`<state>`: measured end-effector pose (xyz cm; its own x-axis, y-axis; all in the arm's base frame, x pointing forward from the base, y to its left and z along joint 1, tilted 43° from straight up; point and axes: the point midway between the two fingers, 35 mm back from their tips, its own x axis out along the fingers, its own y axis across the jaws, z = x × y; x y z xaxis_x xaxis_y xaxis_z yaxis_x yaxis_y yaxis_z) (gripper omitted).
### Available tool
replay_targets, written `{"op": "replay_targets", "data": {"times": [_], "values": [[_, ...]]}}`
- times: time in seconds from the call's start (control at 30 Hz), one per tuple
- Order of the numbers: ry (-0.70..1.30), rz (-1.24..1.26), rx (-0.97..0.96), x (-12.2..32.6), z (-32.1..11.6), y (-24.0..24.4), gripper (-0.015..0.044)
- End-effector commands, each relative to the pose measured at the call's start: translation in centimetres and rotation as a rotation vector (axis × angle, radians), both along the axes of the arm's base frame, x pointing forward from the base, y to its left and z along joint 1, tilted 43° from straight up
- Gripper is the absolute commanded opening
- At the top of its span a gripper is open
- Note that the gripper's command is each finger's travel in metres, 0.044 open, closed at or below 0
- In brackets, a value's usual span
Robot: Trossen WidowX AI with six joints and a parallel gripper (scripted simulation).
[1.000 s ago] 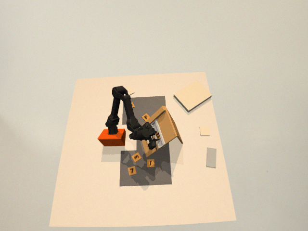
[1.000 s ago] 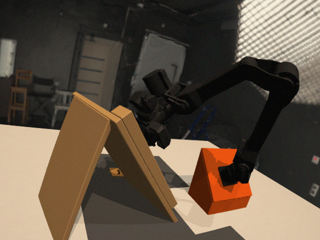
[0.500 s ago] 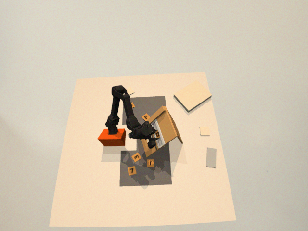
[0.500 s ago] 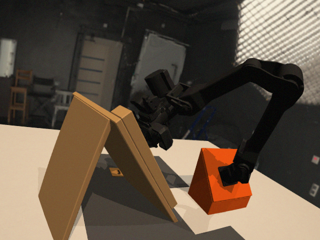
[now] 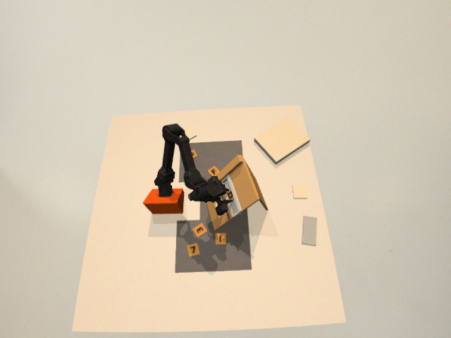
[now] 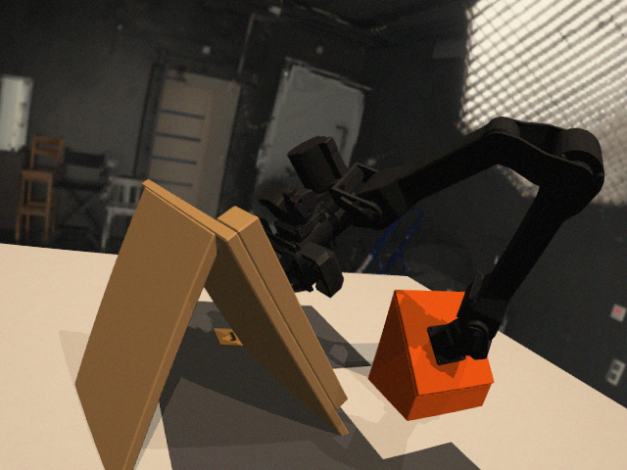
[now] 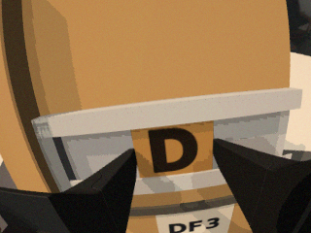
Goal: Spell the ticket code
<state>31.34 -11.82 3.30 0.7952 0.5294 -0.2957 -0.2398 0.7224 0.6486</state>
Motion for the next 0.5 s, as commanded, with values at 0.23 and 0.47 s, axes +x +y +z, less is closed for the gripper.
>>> {"op": "replay_targets", "data": {"times": [0.23, 0.47], "values": [[0.002, -0.003, -0.001, -0.13, 0.37, 0.37, 0.0], [0.002, -0.003, -0.001, -0.21, 0.6, 0.64, 0.0]]}}
